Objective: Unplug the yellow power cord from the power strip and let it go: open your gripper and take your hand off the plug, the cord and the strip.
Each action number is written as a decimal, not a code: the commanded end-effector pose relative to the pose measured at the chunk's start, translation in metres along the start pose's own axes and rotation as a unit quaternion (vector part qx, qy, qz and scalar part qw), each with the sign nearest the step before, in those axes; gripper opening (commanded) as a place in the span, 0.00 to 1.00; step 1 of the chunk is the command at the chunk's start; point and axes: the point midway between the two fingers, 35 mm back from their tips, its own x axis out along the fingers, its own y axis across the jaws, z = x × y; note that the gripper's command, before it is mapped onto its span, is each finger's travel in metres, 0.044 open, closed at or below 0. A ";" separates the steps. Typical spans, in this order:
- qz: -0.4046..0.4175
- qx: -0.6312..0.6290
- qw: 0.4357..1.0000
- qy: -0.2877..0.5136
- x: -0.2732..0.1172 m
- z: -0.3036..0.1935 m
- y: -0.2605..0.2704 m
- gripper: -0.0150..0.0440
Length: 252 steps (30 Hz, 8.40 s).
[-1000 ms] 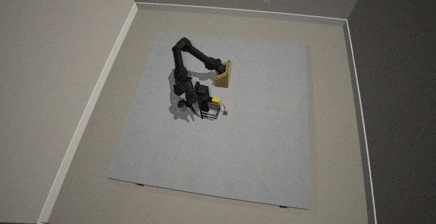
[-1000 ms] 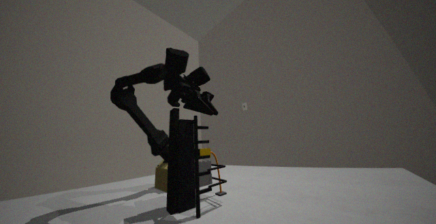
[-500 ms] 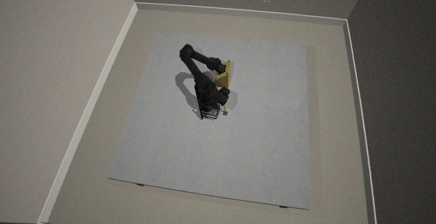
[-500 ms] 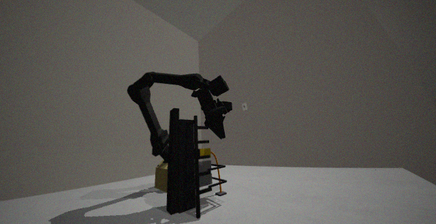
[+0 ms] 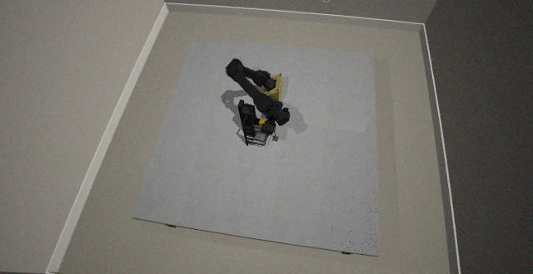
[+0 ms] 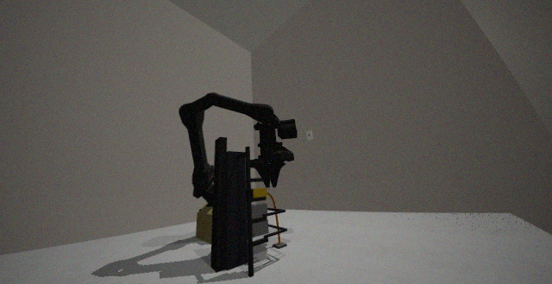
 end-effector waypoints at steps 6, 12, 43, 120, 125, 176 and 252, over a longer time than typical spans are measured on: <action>-0.001 -0.003 1.000 0.002 -0.001 -0.013 -0.001 0.53; -0.001 -0.004 1.000 0.002 -0.001 -0.023 -0.002 0.53; -0.001 -0.004 1.000 0.003 0.012 -0.040 -0.002 0.53; -0.001 -0.003 1.000 0.002 -0.001 -0.006 -0.005 0.53; -0.001 -0.003 1.000 0.002 -0.001 -0.015 -0.004 0.53; -0.002 0.001 1.000 0.000 0.009 -0.038 -0.004 0.25; -0.001 -0.004 1.000 0.003 0.000 -0.030 -0.003 0.53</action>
